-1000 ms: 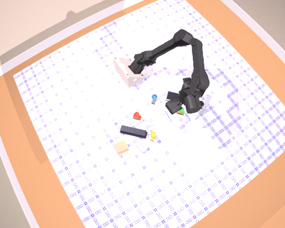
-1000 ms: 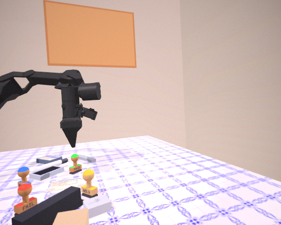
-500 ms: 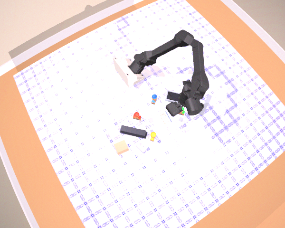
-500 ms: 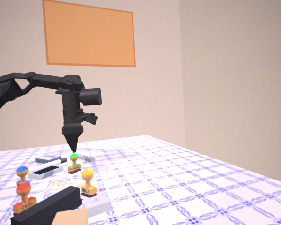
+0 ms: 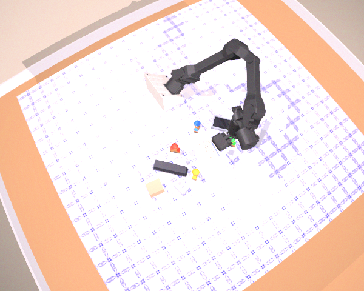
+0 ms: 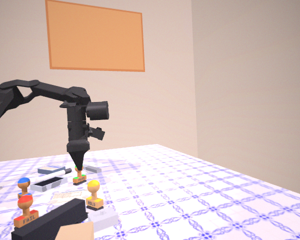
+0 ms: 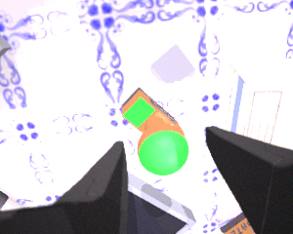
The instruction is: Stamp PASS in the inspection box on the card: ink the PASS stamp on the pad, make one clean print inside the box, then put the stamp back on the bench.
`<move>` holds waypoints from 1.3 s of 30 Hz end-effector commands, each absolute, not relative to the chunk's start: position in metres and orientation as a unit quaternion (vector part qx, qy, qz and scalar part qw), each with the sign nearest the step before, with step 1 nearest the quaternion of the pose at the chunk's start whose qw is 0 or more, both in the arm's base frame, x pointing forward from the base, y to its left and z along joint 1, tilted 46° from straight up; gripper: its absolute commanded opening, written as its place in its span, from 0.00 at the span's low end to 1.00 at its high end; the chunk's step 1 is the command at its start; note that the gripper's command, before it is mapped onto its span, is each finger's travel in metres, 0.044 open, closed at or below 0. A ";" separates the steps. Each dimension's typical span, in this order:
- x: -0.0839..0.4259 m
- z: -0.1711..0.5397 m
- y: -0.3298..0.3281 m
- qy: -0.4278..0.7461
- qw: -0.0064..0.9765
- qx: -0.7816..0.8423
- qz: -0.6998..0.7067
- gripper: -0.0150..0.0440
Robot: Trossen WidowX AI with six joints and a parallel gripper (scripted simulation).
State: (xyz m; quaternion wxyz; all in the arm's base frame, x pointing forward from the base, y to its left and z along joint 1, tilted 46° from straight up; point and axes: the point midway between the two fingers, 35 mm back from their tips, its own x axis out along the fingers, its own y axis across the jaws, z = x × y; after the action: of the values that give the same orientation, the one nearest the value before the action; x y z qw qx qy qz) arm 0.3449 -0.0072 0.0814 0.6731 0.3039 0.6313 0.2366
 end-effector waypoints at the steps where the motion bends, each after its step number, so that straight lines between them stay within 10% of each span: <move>1: 0.344 0.078 -0.003 0.631 0.672 0.307 0.236 0.62; 17: 0.345 0.063 0.015 0.630 0.672 0.308 0.238 0.62; 39: 0.345 0.064 0.013 0.631 0.672 0.305 0.238 0.30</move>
State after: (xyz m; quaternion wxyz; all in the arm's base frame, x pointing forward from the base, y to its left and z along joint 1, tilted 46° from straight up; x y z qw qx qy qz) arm 0.3451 0.0132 0.0639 0.6722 0.3051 0.6312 0.2380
